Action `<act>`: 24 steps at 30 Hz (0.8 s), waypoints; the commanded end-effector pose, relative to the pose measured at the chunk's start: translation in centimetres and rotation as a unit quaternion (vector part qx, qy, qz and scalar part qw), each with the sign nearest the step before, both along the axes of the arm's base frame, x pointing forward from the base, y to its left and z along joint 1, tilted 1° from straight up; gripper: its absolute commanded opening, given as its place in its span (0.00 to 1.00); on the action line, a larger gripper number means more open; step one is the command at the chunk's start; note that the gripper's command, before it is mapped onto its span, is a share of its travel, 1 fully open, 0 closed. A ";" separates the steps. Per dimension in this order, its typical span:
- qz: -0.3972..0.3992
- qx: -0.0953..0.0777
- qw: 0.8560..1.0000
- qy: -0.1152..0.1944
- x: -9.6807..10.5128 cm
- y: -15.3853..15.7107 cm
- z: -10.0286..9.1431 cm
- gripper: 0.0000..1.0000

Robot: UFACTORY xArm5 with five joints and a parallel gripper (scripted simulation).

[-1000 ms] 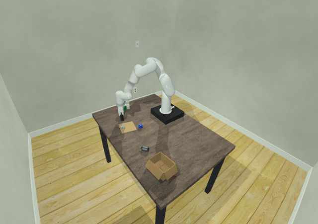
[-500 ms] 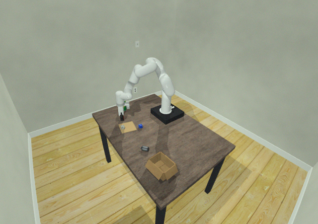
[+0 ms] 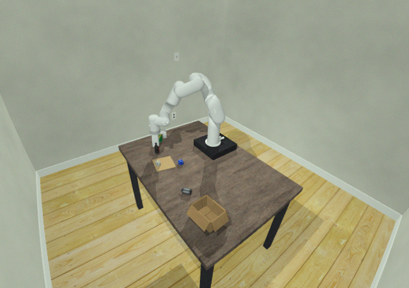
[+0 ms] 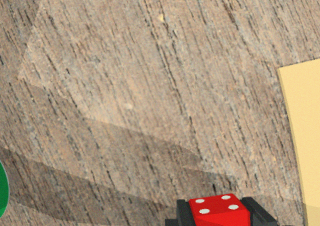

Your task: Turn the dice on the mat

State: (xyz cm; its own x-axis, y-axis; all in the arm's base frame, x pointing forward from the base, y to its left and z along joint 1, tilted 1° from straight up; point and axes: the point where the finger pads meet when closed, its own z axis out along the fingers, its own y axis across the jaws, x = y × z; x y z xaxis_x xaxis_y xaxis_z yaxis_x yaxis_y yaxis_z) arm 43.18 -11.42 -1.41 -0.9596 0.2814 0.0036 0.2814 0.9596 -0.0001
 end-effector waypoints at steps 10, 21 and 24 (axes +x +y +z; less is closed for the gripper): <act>0.000 -0.001 1.000 -0.003 0.2 -0.2 7.8 0.27; 0.000 -0.001 1.000 -0.003 0.2 -0.2 8.4 0.27; 0.001 -0.001 1.000 -0.003 0.2 -0.2 8.3 0.27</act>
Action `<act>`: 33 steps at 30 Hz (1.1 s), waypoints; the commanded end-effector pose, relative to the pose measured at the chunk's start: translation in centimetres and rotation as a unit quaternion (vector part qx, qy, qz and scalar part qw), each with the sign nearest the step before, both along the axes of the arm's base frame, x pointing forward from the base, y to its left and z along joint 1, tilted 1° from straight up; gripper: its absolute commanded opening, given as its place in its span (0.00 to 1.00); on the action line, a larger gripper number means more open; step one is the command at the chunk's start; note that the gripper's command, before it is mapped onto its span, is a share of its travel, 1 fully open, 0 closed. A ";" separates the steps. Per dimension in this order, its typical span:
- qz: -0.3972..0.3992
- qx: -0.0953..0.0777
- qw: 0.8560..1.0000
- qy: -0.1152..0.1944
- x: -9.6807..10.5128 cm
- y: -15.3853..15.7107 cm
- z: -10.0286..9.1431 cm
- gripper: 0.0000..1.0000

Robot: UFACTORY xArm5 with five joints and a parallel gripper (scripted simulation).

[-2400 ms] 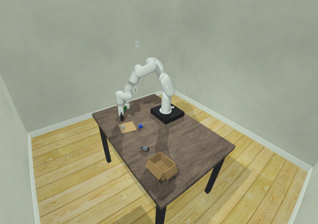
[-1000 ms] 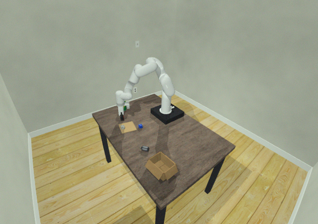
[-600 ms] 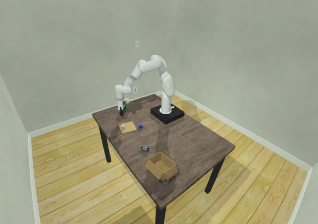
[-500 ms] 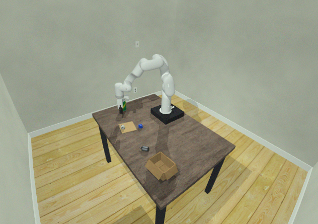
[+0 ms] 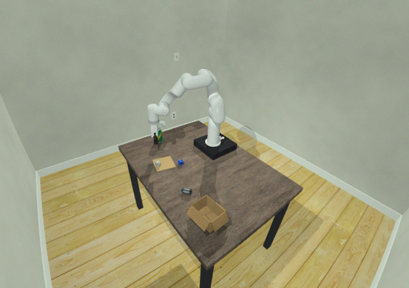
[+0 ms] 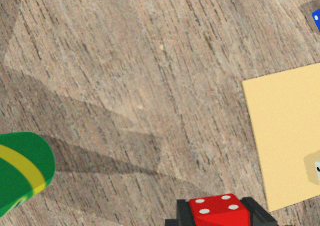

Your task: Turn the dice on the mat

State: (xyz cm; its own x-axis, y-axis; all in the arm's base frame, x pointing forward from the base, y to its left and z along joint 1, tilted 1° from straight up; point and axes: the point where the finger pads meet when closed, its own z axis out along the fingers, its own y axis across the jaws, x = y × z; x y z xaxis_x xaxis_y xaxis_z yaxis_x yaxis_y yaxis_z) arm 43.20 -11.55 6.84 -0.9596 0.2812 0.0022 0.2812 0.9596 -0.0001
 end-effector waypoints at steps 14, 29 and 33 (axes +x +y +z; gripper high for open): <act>0.013 -0.003 1.000 -0.010 0.9 -0.2 -1.3 0.27; 0.011 -0.052 0.981 -0.187 0.7 -0.2 -1.4 0.27; 0.010 -0.064 0.971 -0.231 0.7 -0.2 -1.5 0.27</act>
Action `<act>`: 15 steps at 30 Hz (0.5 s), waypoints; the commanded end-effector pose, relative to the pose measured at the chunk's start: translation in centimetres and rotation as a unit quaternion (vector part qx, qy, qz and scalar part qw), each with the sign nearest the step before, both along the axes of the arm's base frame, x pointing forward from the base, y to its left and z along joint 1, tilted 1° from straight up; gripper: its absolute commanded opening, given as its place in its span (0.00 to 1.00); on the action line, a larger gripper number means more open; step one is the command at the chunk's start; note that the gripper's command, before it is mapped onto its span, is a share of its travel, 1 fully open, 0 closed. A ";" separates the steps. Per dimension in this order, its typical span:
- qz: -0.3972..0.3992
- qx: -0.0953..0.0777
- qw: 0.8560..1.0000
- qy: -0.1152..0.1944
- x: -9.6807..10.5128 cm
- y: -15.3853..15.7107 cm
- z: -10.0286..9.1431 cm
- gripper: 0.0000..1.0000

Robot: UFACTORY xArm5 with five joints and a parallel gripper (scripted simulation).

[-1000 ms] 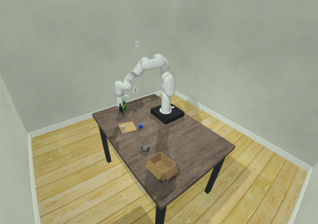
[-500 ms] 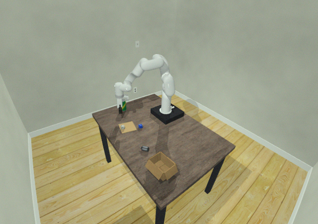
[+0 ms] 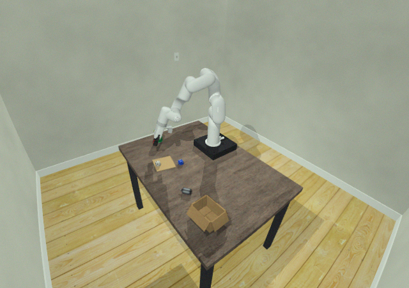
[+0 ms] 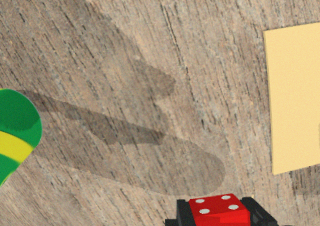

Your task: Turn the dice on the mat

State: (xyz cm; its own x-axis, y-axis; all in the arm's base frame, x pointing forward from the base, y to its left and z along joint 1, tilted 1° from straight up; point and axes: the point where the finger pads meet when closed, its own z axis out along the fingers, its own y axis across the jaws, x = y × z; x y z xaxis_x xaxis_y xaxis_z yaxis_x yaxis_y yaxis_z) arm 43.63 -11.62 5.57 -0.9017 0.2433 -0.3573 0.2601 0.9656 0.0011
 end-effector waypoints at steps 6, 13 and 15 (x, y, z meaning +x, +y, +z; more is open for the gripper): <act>-0.001 -0.031 0.992 -0.119 0.2 -0.1 -0.2 0.27; -0.003 -0.059 0.972 -0.228 0.1 0.0 -0.1 0.27; -0.003 -0.067 0.964 -0.258 0.0 0.0 -0.2 0.27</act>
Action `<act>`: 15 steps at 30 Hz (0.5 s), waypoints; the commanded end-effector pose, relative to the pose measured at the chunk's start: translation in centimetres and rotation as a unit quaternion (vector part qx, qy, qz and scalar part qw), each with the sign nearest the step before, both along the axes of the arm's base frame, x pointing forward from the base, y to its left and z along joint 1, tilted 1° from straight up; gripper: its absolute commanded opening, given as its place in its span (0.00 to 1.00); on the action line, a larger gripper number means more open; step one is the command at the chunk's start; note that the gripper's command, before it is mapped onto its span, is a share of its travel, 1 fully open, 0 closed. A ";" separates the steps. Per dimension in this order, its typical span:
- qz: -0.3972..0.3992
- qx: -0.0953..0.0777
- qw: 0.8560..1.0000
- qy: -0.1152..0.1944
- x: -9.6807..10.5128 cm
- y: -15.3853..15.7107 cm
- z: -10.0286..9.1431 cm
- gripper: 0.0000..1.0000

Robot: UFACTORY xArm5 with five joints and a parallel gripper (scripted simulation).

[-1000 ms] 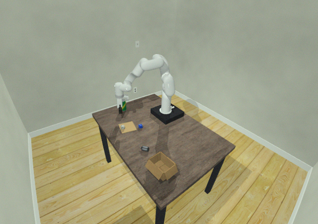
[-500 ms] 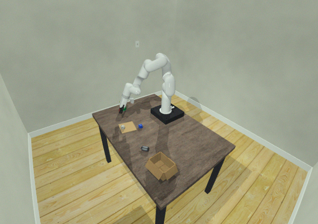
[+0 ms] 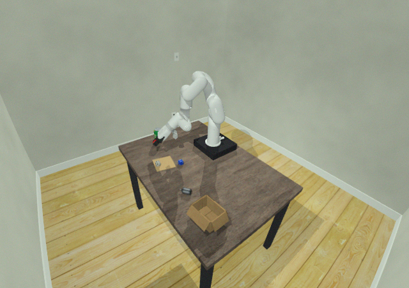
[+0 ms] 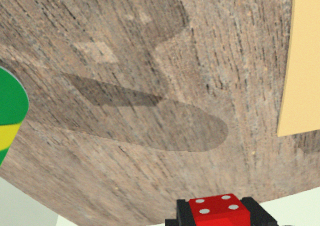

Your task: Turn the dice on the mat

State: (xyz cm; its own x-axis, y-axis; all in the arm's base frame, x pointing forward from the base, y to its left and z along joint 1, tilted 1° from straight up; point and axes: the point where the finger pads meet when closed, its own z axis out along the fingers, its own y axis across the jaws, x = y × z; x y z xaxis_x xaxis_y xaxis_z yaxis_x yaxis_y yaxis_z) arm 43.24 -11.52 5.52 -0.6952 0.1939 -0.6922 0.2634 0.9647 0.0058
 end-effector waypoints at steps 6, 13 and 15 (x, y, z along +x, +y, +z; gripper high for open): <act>-0.001 -0.032 0.992 -0.126 0.4 -0.1 -0.1 0.27; -0.001 -0.039 0.987 -0.153 0.2 -0.1 -0.2 0.27; -0.001 -0.039 0.987 -0.154 0.2 -0.1 -0.2 0.27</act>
State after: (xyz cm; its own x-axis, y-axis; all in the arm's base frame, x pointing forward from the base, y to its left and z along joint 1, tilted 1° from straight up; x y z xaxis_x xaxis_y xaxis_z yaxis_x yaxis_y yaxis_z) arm 43.36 -11.56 5.22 -0.4630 0.1363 -0.8758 0.2634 0.9646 0.0109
